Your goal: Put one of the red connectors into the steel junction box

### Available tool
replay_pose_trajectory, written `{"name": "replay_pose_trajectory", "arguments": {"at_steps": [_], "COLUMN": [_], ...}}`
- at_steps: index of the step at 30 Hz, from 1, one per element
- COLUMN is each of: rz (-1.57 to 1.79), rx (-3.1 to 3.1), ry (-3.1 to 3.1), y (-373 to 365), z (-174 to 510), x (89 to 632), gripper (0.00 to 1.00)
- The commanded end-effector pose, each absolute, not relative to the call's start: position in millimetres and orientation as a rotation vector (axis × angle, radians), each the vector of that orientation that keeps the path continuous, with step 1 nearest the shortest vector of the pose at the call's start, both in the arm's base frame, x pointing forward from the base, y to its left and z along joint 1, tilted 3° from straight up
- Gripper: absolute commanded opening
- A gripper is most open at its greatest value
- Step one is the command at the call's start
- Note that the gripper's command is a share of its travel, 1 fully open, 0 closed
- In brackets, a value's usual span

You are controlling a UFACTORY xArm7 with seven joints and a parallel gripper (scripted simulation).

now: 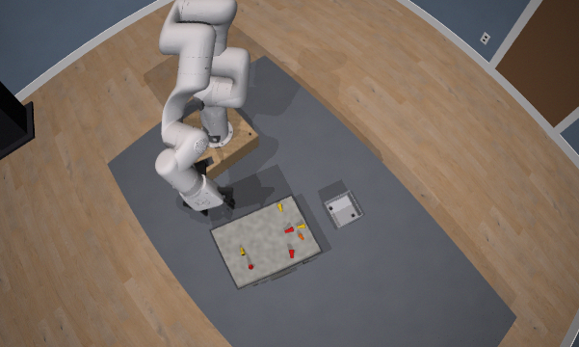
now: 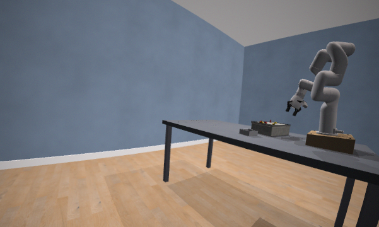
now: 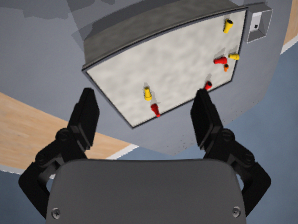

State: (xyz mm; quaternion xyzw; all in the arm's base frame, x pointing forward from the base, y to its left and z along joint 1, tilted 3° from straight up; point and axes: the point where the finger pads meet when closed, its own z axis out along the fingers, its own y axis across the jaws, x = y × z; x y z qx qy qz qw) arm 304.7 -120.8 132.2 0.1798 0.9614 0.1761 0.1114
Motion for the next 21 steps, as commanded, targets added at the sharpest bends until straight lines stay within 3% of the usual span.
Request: {"name": "replay_pose_trajectory", "arguments": {"at_steps": [1,21], "rz": [0.509,0.434], "rx": [0.53,0.515], "ry": [2.827,2.901], "y": [-122,-126], "z": [162,184], "x": [301,314], "gripper": [1.0,1.0]}}
